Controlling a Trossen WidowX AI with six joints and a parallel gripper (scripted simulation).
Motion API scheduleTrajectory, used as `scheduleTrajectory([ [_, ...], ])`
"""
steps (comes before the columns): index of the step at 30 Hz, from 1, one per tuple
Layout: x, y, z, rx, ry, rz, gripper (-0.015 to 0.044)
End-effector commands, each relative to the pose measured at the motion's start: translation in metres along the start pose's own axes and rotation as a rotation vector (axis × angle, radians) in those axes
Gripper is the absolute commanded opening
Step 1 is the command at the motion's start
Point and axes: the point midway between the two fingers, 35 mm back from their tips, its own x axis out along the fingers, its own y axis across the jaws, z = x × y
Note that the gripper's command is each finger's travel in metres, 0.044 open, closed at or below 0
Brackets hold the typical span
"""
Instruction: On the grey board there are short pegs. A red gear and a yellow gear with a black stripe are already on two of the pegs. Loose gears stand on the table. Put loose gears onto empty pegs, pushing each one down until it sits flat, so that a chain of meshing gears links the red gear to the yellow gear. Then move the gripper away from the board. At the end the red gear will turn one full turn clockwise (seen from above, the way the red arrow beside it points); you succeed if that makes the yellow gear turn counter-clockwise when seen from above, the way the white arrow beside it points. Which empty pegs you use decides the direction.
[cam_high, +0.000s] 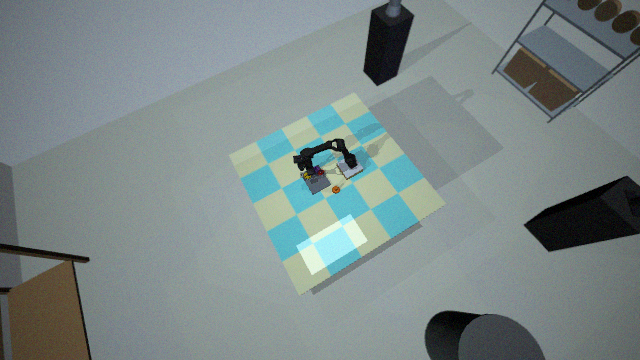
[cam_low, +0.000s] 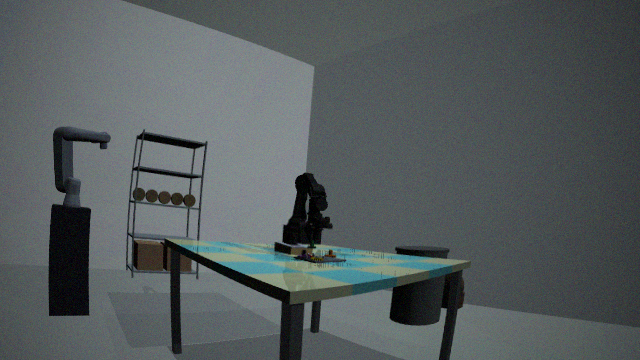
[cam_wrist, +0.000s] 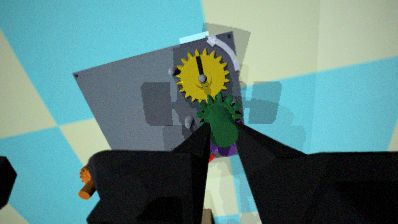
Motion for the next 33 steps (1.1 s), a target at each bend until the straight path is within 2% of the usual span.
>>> scheduleTrajectory([
  [1, 0.003, -0.010, -0.002, -0.005, -0.001, 0.002, 0.0000],
  [19, 0.004, -0.023, -0.006, -0.003, -0.001, 0.001, 0.0000],
  [33, 0.004, -0.023, -0.006, 0.202, -0.001, 0.001, 0.0000],
])
